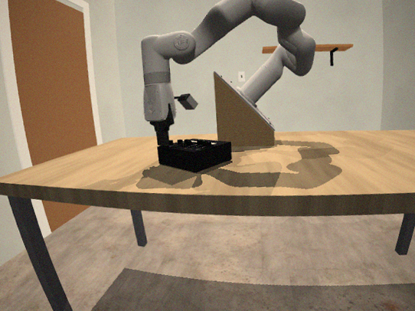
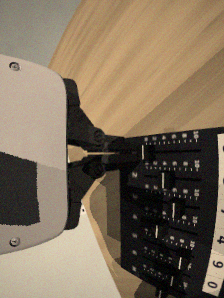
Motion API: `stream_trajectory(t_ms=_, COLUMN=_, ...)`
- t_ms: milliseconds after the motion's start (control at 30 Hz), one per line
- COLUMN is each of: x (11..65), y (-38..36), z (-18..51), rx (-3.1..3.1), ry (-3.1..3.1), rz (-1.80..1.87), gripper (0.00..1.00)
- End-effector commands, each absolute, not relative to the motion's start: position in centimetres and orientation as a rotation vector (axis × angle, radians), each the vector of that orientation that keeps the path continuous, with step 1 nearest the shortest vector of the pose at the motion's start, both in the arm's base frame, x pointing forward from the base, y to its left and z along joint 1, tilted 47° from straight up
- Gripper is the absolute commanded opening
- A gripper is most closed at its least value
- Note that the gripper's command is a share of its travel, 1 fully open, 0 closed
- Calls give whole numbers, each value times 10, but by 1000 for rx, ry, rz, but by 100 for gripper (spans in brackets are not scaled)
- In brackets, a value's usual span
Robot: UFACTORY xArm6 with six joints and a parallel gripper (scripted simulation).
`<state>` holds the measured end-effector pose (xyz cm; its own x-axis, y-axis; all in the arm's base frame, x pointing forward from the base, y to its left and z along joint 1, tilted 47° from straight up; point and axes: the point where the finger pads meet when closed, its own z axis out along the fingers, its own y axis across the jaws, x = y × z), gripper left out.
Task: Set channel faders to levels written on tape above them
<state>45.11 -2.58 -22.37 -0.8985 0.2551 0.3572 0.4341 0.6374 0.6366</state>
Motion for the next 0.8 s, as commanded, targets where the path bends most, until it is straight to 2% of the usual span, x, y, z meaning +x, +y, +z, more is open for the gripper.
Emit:
stream_trajectory(t_ms=0, x=452, y=-27, z=-222, rx=-563, ry=-2629, rz=-1112, gripper=0)
stream_trajectory(t_ms=767, x=447, y=-26, z=-220, rx=-563, ry=-2629, rz=-1112, gripper=0)
